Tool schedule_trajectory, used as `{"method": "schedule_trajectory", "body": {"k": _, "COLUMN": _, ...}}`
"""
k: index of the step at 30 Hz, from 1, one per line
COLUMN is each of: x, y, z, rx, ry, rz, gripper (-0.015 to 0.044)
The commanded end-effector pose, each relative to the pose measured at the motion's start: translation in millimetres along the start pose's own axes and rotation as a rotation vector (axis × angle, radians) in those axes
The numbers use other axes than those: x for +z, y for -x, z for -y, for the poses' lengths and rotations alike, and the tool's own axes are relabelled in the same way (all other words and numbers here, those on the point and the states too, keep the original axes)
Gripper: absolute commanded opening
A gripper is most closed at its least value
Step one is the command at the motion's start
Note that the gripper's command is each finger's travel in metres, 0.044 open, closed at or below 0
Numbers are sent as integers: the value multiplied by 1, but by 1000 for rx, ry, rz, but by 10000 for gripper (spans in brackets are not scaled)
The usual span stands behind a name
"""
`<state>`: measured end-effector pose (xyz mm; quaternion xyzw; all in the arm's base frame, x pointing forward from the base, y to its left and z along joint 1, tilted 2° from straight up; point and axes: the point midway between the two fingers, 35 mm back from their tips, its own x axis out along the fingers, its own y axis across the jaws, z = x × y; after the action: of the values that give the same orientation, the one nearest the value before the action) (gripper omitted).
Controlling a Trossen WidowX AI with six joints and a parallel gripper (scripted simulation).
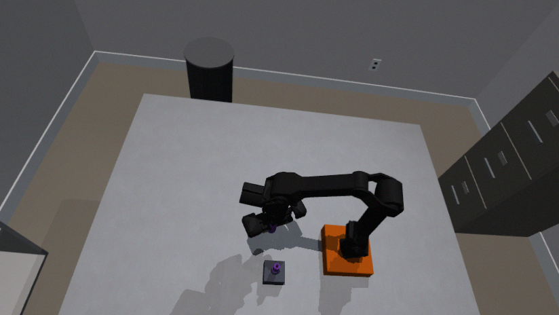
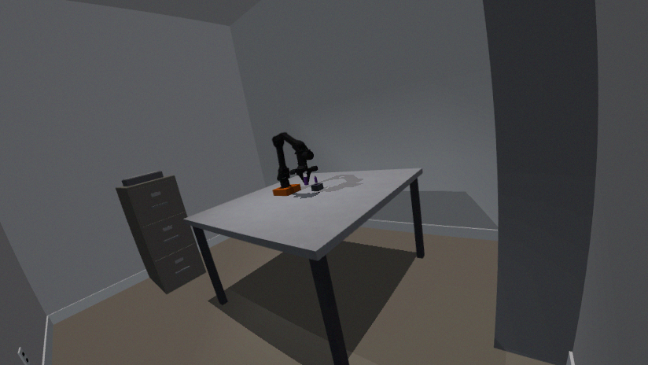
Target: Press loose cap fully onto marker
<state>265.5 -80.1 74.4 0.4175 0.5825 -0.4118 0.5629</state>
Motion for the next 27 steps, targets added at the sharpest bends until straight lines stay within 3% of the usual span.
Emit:
{"method": "schedule_trajectory", "body": {"k": 1, "x": -9, "y": 8, "z": -8, "rx": 12, "ry": -4, "rz": 2, "gripper": 0}}
{"method": "schedule_trajectory", "body": {"k": 27, "x": -84, "y": 39, "z": -34, "rx": 13, "ry": -14, "rz": -3, "gripper": 0}}
